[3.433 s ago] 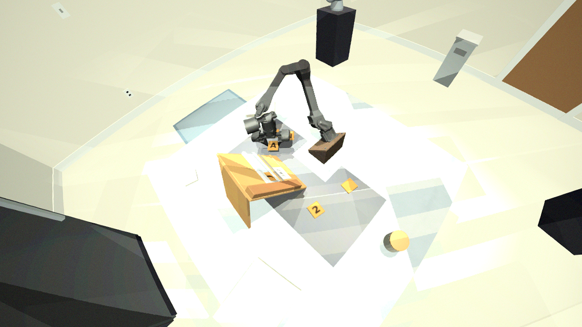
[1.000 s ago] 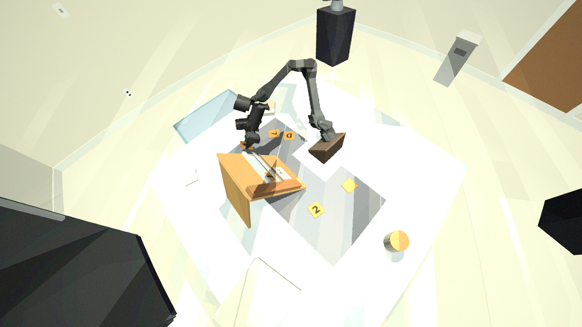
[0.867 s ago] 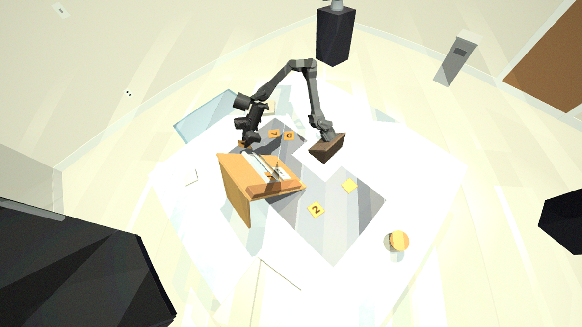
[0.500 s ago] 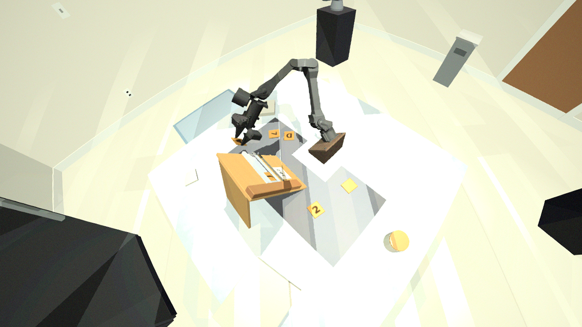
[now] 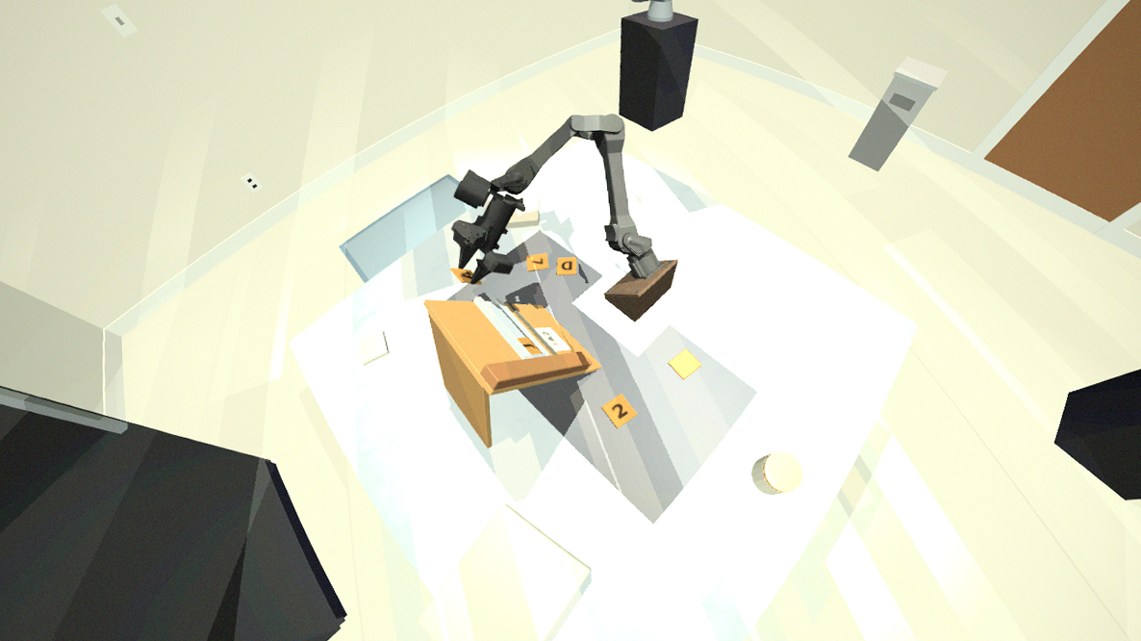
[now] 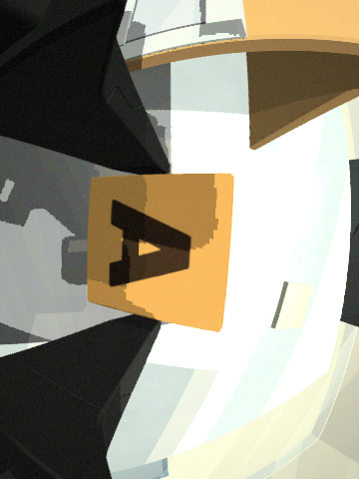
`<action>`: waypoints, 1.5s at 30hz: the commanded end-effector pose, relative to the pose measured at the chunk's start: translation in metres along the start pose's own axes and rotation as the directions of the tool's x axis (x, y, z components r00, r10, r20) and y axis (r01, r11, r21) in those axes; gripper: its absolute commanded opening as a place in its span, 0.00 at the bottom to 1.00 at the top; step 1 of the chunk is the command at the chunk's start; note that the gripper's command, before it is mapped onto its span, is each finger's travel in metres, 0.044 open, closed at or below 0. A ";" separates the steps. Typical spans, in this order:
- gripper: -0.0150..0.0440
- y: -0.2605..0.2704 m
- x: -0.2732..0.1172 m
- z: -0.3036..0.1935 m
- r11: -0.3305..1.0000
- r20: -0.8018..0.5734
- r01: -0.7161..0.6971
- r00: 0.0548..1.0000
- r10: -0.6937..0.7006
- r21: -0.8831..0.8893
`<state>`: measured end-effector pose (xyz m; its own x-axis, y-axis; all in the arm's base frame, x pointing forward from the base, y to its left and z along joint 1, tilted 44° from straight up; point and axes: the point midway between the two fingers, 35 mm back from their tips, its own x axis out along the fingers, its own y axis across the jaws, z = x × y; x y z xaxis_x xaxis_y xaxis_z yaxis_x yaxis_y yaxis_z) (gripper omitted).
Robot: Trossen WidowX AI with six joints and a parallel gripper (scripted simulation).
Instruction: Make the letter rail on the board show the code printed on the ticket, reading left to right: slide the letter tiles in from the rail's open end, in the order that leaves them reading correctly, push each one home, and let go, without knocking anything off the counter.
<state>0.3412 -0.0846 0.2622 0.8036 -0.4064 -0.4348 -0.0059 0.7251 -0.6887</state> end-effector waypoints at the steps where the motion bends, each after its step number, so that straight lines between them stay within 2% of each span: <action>1: 0.25 0.001 0.000 0.000 1.000 0.005 -0.001 1.000 0.001 -0.004; 45: 0.25 0.025 0.001 -0.002 1.000 0.004 -0.003 1.000 0.003 -0.003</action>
<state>0.3410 -0.0686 0.2458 0.8079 -0.3986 -0.4341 -0.0141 0.7233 -0.6904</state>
